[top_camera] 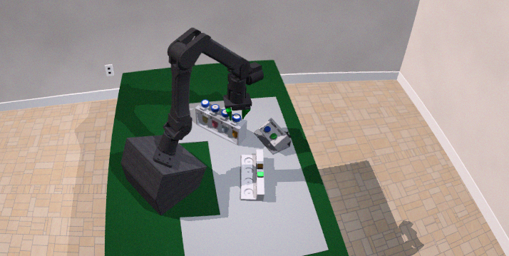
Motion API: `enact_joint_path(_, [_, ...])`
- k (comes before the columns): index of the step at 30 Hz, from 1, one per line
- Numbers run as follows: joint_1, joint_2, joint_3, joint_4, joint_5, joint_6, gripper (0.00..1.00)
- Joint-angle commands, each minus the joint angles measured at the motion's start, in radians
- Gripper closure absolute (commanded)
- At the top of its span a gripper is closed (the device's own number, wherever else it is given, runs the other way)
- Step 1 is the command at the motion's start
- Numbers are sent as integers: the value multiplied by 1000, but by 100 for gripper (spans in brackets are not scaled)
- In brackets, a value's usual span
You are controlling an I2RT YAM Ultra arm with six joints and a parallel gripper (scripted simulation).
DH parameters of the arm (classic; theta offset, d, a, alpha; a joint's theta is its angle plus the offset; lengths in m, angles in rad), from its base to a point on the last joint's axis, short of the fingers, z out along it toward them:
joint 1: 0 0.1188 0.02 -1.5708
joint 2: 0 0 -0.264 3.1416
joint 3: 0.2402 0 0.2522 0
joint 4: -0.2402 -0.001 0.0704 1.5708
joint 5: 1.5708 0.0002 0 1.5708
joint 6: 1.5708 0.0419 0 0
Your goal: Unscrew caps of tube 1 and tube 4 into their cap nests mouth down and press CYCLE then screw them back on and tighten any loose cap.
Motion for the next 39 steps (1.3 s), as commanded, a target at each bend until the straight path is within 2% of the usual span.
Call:
enact_joint_path(1, [1, -8, 3, -1, 0, -201, 51])
enact_joint_path(4, [1, -8, 3, -1, 0, -241, 51])
enact_joint_path(14, [0, -8, 3, -1, 0, -641, 51])
enact_joint_path(23, [0, -8, 2, -1, 0, -659, 51])
enact_joint_path(24, [0, -8, 2, -1, 0, -659, 100])
enact_joint_path(38, [0, -8, 2, -1, 0, -659, 100])
enact_joint_path(39, [0, -8, 2, -1, 0, -609, 100])
